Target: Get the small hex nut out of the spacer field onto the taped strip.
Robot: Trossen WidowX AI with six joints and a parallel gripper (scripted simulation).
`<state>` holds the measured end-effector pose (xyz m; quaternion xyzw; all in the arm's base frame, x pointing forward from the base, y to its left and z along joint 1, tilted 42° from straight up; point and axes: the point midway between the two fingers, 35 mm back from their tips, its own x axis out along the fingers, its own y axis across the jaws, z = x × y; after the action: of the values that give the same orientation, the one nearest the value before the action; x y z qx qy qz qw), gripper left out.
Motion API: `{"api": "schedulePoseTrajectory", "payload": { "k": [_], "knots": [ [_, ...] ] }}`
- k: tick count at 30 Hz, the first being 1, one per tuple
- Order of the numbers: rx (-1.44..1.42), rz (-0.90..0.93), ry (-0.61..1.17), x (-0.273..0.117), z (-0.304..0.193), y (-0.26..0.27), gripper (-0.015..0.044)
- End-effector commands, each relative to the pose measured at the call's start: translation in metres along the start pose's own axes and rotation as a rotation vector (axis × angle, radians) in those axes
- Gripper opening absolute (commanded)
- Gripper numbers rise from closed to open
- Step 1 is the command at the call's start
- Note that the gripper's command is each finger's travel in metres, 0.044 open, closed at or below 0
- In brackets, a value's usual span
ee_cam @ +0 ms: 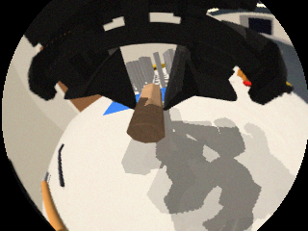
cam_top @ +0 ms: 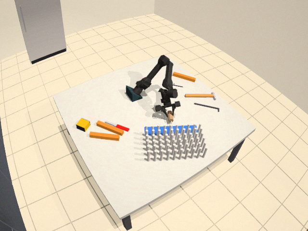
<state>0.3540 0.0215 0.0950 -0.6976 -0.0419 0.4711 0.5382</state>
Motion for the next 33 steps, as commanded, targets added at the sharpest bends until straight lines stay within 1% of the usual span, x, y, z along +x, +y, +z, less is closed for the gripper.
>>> {"api": "schedulePoseTrajectory", "payload": {
  "k": [1, 33],
  "knots": [
    [-0.010, -0.006, 0.005, 0.000, -0.004, -0.002, 0.0000],
    [-0.011, -0.007, 0.006, 0.008, -0.021, -0.003, 0.0000]
  ]
}}
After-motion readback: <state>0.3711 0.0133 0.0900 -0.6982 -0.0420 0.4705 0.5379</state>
